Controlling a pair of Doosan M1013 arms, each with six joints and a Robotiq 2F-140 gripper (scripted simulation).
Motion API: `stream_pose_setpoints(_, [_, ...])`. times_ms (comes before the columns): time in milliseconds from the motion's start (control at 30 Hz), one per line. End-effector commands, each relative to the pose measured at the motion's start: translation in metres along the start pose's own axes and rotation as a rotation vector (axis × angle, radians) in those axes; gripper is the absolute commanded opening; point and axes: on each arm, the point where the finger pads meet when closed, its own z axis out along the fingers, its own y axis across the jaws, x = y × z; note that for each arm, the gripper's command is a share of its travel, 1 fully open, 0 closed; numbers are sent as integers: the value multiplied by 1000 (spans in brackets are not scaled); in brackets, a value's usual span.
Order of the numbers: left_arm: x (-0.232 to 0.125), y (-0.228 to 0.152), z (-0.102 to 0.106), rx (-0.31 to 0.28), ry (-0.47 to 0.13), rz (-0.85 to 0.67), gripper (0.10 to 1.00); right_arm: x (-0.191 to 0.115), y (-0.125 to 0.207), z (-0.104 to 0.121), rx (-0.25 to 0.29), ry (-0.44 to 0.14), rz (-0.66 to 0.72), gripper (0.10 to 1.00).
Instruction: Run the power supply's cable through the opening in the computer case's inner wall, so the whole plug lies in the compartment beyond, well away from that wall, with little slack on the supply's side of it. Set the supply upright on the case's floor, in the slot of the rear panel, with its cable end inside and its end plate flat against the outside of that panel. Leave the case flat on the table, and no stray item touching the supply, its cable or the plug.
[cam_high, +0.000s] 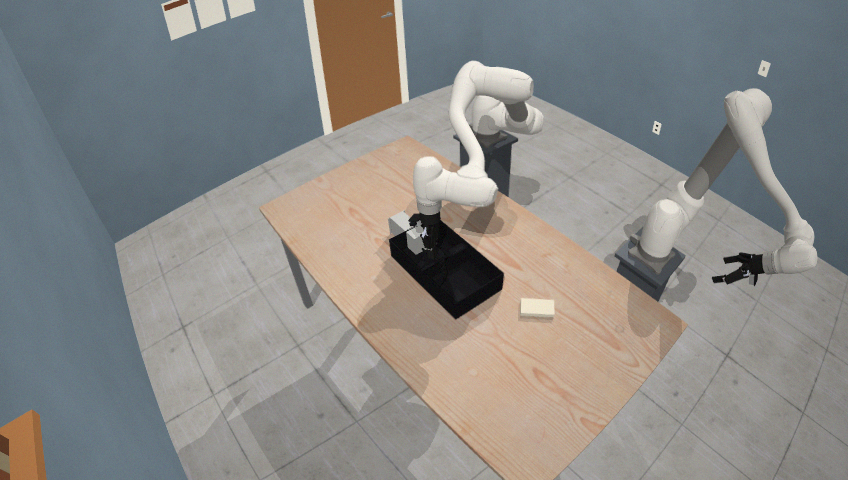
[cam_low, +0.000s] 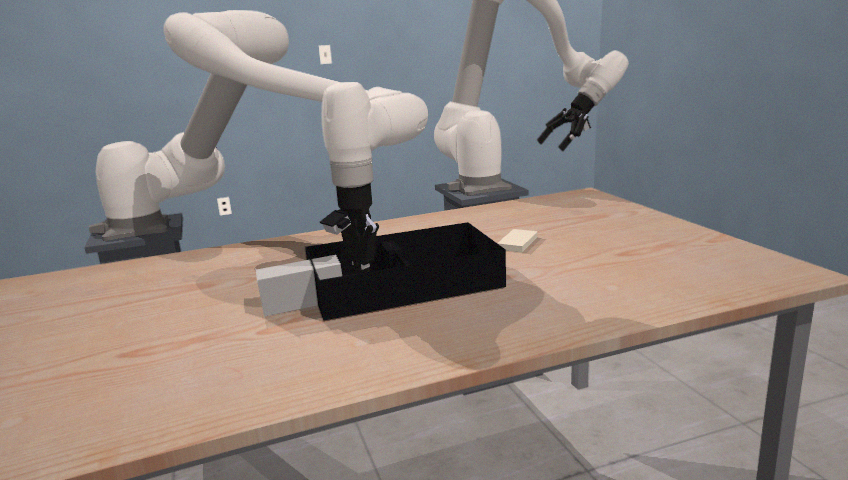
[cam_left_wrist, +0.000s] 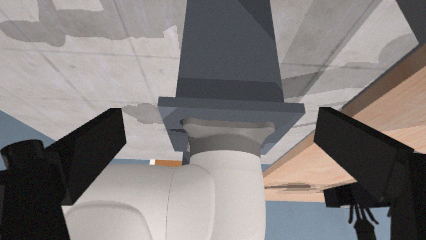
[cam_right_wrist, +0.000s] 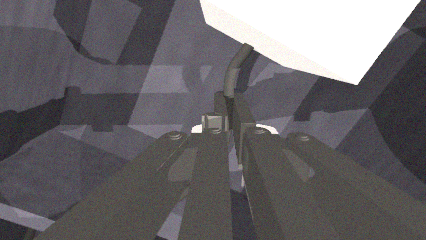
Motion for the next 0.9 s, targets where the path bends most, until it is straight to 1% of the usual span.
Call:
stream_pose_setpoints(0, [0, 0, 0, 0, 1, 0, 1000, 0, 0, -2, 2, -1, 0, 99])
stream_pose_setpoints(333, [0, 0, 0, 0, 1, 0, 1000, -4, -3, -3, 2, -1, 0, 99])
stream_pose_setpoints(867, [0, 0, 0, 0, 1, 0, 1000, -22, -14, -10, 2, -1, 0, 99])
